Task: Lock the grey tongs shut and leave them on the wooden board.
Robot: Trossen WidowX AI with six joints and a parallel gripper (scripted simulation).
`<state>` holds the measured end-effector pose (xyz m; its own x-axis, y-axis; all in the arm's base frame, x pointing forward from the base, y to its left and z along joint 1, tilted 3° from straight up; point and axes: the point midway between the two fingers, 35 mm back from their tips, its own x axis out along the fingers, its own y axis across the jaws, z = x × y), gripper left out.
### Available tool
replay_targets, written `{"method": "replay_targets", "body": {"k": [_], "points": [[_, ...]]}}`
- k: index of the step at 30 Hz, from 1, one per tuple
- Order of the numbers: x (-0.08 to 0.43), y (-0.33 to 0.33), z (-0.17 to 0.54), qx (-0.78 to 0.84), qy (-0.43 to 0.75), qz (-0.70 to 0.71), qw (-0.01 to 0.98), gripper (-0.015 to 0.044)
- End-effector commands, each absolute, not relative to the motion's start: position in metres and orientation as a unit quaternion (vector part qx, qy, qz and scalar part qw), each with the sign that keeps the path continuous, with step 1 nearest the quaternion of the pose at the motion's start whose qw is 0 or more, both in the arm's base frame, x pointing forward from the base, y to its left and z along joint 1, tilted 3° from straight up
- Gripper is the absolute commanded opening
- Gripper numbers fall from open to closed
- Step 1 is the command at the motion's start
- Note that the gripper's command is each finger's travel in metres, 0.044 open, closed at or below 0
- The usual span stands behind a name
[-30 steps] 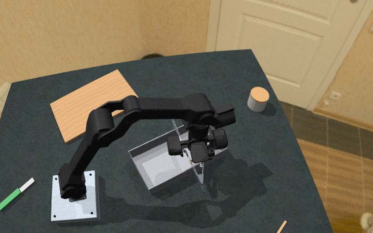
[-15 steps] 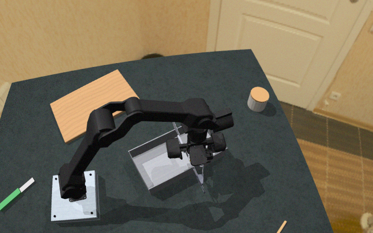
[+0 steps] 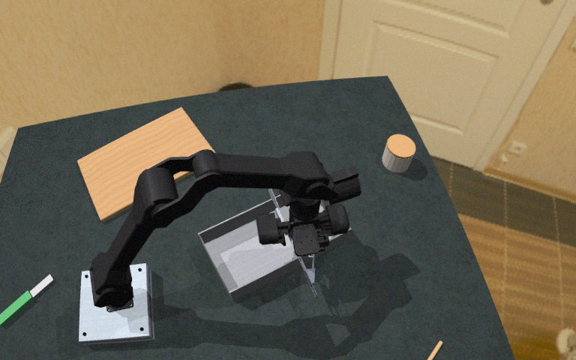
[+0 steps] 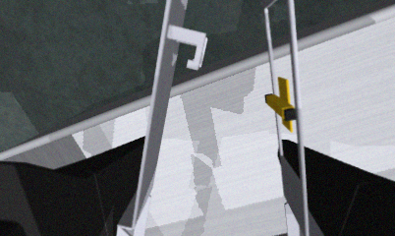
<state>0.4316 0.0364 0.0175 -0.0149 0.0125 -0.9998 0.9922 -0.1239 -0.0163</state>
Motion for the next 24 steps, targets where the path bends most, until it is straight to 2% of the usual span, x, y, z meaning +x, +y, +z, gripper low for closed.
{"method": "replay_targets", "body": {"k": [1,24], "points": [[0.4318,0.0364,0.018,0.529,0.475,-0.531,0.461,0.0313],[0.4318,0.0364,0.018,0.529,0.475,-0.531,0.461,0.016]]}}
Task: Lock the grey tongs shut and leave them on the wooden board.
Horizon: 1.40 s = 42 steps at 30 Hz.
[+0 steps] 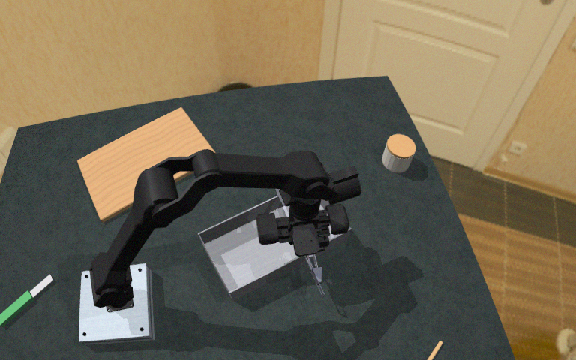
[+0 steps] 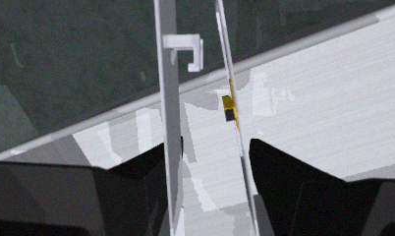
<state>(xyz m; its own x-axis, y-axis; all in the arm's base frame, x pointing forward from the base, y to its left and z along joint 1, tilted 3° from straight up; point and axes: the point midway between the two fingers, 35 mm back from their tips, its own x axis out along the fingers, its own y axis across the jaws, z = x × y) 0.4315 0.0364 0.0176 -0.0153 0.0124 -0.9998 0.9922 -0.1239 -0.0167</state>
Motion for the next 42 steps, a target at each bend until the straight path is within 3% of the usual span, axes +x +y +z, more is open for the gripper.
{"method": "replay_targets", "body": {"k": [1,20,27,38,42], "points": [[0.432,0.036,0.018,0.529,0.475,-0.531,0.461,0.0153],[0.432,0.036,0.018,0.529,0.475,-0.531,0.461,0.0027],[0.433,0.036,0.024,0.529,0.474,-0.531,0.461,-0.015],[0.435,0.036,0.138,0.532,0.471,-0.531,0.463,-0.015],[0.433,0.036,0.146,0.532,0.47,-0.531,0.463,-0.015]]}}
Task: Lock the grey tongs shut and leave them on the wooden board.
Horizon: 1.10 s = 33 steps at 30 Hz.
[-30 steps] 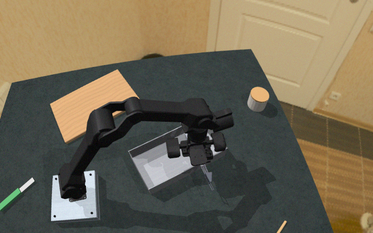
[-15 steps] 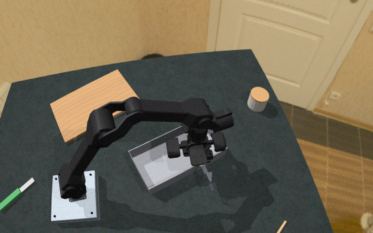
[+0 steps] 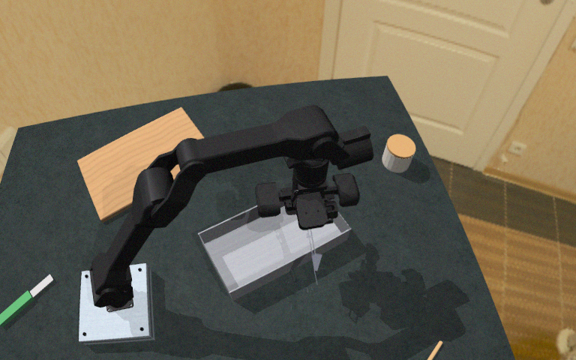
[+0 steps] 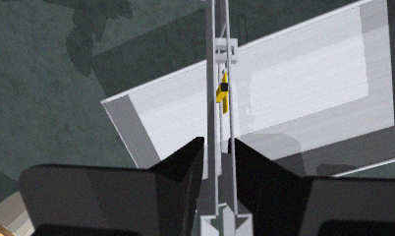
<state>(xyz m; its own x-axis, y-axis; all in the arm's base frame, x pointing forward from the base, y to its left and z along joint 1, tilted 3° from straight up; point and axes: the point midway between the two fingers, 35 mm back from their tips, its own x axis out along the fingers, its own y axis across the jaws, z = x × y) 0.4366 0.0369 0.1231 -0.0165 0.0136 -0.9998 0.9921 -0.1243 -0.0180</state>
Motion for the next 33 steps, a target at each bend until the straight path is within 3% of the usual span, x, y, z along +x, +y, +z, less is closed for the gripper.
{"method": "replay_targets", "body": {"k": [1,14,33], "points": [[0.433,0.036,0.146,0.532,0.47,-0.531,0.463,-0.015],[0.431,0.046,0.14,0.534,0.47,-0.536,0.454,-0.015],[0.393,0.171,0.146,0.601,0.379,-0.604,0.362,-0.015]]}}
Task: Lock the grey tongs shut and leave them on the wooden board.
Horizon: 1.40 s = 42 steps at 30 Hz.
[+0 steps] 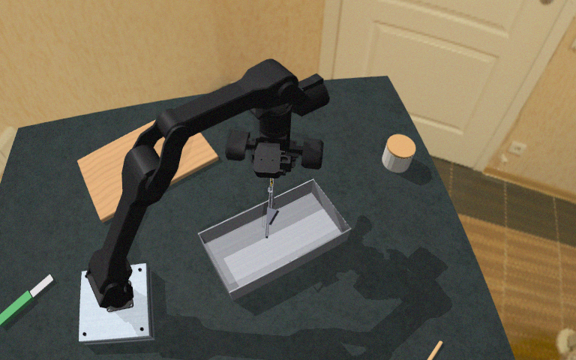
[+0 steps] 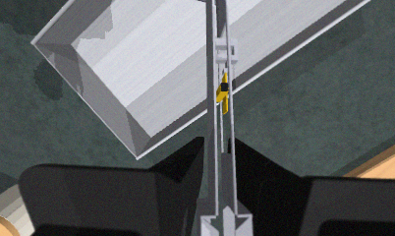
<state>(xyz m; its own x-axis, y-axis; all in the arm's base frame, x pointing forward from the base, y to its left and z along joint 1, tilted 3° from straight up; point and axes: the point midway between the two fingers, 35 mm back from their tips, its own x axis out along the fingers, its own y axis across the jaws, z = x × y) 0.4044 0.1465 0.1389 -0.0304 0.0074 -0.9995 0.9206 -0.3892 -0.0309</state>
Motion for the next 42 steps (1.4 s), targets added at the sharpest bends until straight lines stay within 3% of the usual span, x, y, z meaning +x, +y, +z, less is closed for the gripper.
{"method": "replay_targets", "body": {"k": [1,18,26,42], "points": [[0.39,0.178,0.146,0.604,0.374,-0.607,0.356,-0.015],[0.325,0.273,0.151,0.65,0.279,-0.658,0.257,-0.015],[0.322,0.276,0.151,0.651,0.275,-0.66,0.253,-0.015],[0.304,0.294,0.152,0.563,0.438,-0.565,0.414,-0.015]]}}
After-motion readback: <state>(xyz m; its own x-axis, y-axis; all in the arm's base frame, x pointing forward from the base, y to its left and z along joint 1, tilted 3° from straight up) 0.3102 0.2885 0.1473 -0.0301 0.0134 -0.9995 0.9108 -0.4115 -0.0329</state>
